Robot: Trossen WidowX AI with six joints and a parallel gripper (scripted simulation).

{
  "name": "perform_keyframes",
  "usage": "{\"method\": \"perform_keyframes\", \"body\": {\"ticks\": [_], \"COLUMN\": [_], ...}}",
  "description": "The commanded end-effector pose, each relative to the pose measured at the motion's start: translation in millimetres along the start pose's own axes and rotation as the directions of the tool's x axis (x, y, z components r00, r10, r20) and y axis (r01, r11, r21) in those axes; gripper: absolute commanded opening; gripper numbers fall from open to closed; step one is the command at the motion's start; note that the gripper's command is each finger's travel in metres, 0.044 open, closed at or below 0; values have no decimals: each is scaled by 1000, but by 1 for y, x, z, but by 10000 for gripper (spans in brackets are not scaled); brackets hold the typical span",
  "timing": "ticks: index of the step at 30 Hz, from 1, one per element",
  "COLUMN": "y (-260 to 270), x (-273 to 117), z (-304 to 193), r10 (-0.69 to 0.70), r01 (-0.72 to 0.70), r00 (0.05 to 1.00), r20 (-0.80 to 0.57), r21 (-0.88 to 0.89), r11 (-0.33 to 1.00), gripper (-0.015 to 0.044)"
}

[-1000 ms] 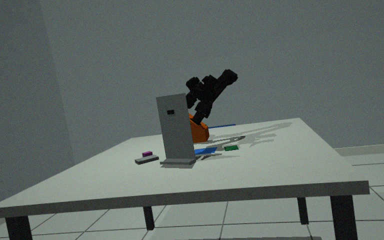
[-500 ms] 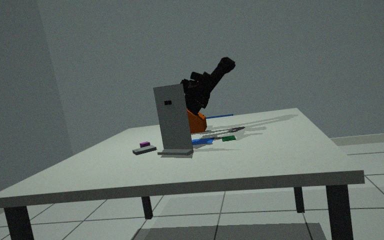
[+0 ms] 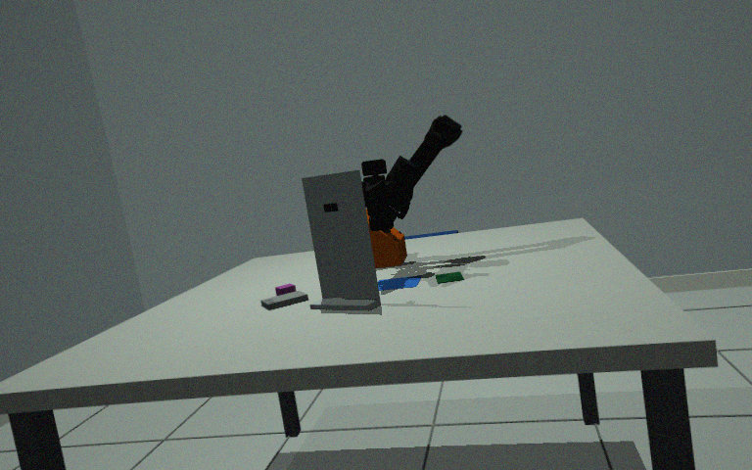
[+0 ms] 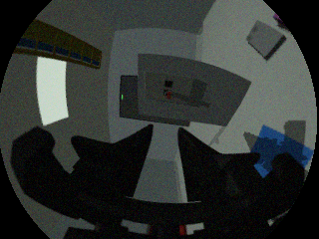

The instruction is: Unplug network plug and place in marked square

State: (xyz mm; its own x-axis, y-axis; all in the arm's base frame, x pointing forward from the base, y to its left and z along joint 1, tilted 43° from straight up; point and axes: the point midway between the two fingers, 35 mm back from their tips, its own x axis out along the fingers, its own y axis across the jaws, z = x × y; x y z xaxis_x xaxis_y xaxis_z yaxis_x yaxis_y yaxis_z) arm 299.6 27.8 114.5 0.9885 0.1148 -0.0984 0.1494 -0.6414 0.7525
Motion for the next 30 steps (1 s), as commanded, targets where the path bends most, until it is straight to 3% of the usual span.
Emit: {"method": "perform_keyframes", "body": {"ticks": [1,30], "y": [-3,-4], "x": [-1,61], "z": [0,16], "r10": [-10,-7], "r01": [10,8], "r00": [1000,1000], "r20": [-4,-6], "r21": [23,22], "r11": [1000,1000], "gripper": [156,156]}}
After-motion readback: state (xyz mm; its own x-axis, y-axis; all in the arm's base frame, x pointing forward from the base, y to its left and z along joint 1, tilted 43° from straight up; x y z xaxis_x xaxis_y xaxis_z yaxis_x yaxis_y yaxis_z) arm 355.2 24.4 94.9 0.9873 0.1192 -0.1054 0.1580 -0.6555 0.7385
